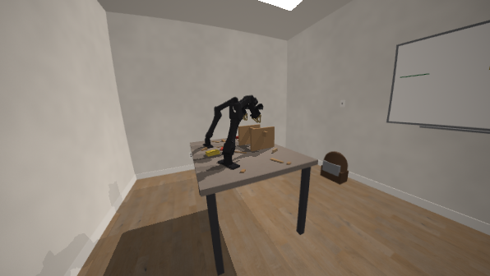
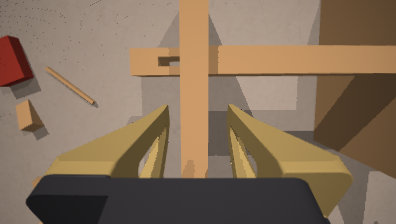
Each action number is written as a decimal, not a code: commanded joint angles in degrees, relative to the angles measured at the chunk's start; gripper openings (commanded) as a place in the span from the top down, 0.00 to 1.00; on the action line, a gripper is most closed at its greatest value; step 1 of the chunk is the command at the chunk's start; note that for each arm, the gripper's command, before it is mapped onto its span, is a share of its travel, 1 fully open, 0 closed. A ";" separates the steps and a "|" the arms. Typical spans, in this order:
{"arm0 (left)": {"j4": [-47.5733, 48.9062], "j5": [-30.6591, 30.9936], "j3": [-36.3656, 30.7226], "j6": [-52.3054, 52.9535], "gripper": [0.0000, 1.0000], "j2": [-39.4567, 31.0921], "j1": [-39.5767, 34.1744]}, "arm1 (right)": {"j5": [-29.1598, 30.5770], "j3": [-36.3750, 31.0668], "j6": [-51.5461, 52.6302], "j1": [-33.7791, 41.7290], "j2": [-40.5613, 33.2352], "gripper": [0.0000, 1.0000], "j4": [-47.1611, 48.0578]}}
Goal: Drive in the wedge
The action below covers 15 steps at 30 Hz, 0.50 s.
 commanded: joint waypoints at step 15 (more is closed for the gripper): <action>-0.18 -0.50 2.03 -0.28 0.60 -0.07 -0.51 | 0.61 9.60 0.05 0.36 1.21 0.61 -5.99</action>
